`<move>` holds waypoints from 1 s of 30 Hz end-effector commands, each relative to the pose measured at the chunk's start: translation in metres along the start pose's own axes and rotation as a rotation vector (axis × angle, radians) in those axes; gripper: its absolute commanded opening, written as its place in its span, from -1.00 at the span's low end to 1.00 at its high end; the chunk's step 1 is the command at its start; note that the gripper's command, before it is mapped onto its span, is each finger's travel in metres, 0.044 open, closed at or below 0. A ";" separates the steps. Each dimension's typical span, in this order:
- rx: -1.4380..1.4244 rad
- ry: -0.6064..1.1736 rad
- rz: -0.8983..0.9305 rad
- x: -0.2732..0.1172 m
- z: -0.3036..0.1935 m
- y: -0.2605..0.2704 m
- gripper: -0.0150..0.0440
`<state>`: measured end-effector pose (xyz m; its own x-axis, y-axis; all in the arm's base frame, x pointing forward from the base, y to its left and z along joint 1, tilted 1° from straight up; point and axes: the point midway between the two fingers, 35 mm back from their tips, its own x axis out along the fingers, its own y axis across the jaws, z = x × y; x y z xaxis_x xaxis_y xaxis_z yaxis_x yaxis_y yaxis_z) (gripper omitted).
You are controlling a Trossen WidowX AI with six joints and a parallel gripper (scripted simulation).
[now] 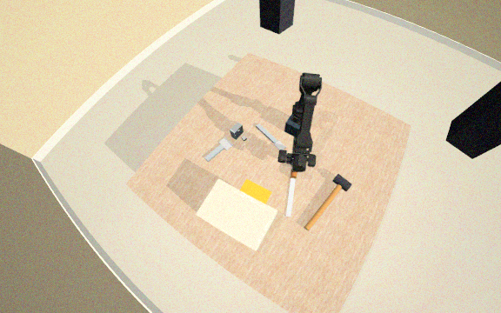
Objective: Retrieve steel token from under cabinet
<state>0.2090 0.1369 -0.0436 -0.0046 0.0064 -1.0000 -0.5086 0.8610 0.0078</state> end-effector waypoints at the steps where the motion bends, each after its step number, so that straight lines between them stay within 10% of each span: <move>1: -0.039 -0.002 0.002 0.000 0.000 0.001 -0.49; 30: -0.232 -0.002 0.001 0.000 0.001 -0.003 -0.49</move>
<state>0.2093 0.1362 -0.0437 -0.0054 0.0064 -1.0000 -0.6855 0.7280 0.0084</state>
